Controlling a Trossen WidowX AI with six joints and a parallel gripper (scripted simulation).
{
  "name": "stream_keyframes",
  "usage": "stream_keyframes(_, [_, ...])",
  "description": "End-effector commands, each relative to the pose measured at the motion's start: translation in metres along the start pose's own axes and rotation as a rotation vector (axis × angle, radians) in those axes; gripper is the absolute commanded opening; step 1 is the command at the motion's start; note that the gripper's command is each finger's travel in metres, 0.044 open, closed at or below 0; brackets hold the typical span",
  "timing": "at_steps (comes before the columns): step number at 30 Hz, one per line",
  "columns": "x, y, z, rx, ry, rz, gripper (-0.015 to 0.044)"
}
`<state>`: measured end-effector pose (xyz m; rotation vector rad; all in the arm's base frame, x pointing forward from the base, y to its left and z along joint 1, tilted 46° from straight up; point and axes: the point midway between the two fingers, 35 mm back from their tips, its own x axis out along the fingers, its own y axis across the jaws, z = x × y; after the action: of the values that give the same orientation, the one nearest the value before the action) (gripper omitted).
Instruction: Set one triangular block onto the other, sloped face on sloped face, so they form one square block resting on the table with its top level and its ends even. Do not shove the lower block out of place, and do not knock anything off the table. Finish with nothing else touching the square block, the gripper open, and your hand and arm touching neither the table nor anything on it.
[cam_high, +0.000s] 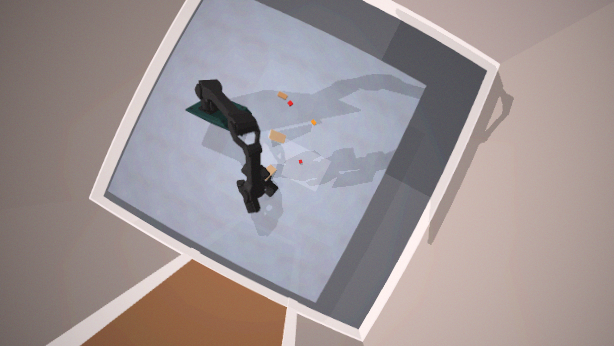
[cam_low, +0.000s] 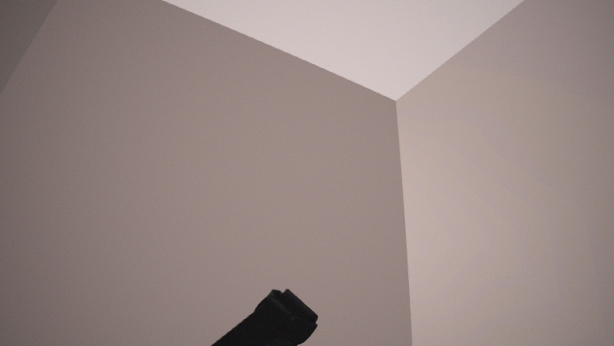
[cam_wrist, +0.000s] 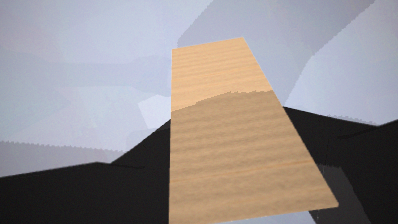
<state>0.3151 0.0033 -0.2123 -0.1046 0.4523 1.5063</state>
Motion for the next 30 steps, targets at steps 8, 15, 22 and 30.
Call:
stream_keyframes(8, [-0.002, 0.0, 0.001, -0.004, 0.017, 0.0, 0.0])
stream_keyframes(15, [-0.005, 0.0, 0.012, 0.001, 0.185, 0.004, 0.0])
stream_keyframes(22, [-0.009, 0.0, 0.025, 0.003, 0.387, 0.003, 0.0])
stream_keyframes(30, [-0.009, 0.0, 0.04, 0.004, 0.592, 0.005, 0.0])
